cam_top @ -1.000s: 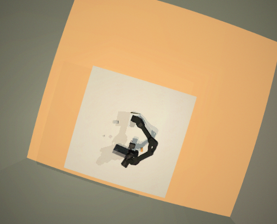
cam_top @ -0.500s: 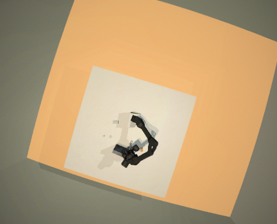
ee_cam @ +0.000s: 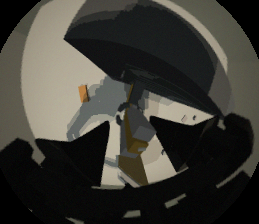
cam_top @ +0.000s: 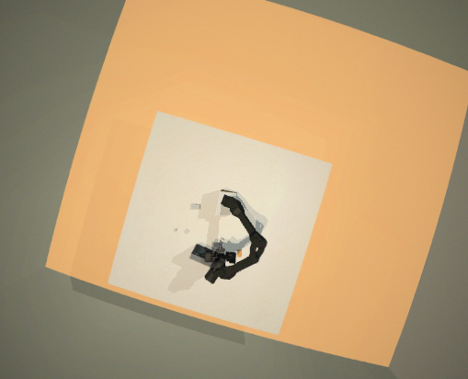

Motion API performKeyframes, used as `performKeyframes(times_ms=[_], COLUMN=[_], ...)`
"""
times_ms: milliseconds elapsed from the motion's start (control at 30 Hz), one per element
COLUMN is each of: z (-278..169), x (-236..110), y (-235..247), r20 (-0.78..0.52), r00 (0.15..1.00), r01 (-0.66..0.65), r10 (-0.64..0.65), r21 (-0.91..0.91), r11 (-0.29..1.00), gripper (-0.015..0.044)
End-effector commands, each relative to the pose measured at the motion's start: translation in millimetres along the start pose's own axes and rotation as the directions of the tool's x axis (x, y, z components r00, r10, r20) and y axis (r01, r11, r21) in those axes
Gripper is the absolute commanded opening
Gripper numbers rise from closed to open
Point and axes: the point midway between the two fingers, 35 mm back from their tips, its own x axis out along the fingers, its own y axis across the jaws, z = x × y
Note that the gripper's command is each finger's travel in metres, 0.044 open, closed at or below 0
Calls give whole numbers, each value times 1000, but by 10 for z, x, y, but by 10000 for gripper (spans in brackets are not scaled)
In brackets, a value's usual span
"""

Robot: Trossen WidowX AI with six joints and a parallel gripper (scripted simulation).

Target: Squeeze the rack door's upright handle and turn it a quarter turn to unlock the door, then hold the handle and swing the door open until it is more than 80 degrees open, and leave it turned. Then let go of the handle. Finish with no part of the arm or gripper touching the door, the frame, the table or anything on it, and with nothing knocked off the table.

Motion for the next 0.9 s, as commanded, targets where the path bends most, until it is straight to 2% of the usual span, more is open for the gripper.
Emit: performKeyframes(times_ms=[0,233,467,667,867], z=[-8,-8,-8,-8,-8], x=[7,7,7,7,7], y=[-12,-12,-12,-12,-13], r20=[-6,-6,-6,-6,-6], r00=[1000,1000,1000,1000,1000], r01=[8,9,8,7,6], r10=[-6,-6,-6,-6,-6], r21=[342,641,864,974,998], r11=[939,767,503,228,-67], gripper=[298,298,298,298,298])
